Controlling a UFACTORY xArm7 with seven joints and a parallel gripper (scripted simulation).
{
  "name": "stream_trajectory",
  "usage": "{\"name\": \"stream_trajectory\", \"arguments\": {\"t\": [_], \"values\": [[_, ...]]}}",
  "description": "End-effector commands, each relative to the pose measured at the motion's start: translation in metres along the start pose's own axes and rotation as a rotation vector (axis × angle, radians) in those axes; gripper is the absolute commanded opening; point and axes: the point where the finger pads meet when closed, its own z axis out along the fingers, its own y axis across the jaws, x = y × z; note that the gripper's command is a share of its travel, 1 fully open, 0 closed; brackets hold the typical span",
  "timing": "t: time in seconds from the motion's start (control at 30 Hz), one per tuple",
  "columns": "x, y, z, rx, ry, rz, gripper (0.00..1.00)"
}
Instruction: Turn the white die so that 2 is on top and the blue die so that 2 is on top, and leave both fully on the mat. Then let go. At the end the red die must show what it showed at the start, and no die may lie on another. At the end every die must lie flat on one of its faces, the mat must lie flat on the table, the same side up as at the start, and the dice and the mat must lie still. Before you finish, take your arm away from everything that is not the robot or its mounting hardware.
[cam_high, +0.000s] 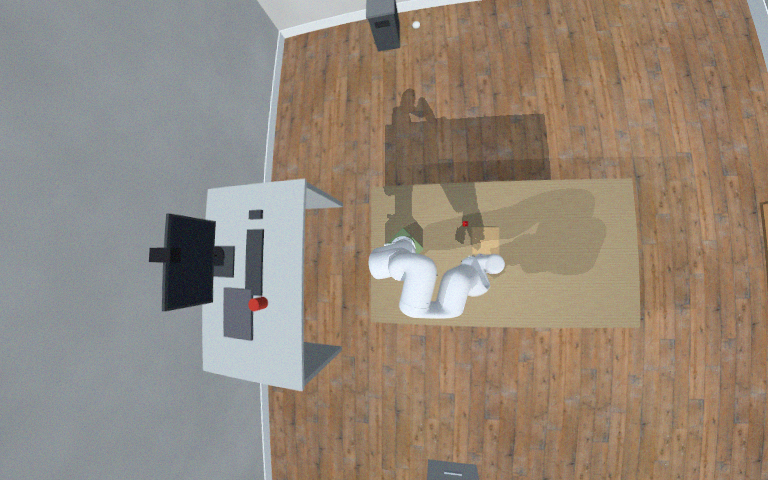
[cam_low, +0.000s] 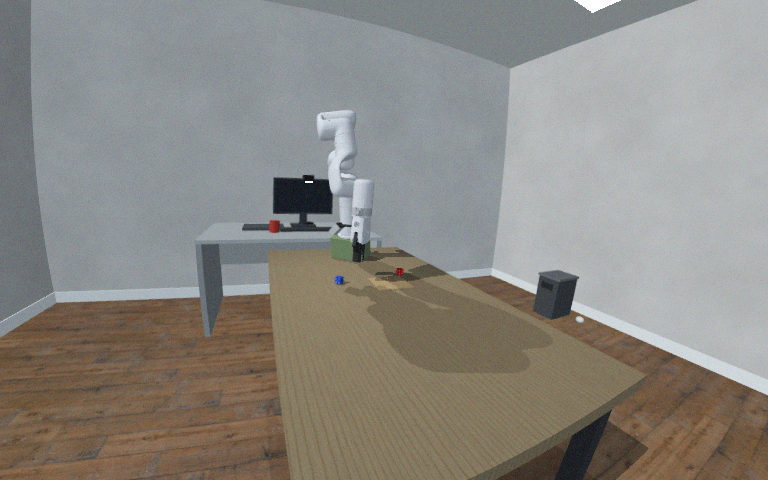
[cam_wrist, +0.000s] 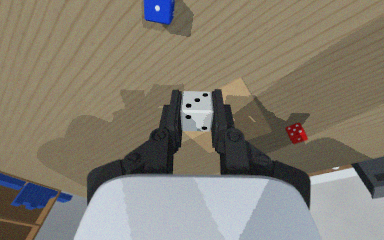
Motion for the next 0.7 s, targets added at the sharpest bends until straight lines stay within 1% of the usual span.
{"name": "stream_trajectory", "arguments": {"t": [0.0,0.67], "values": [[0.0004,-0.0004,-0.0106,-0.027,-0.025,-0.005,0.21],[0.0008,-0.0005,-0.0159,-0.026,-0.025,-0.005,0.21]]}}
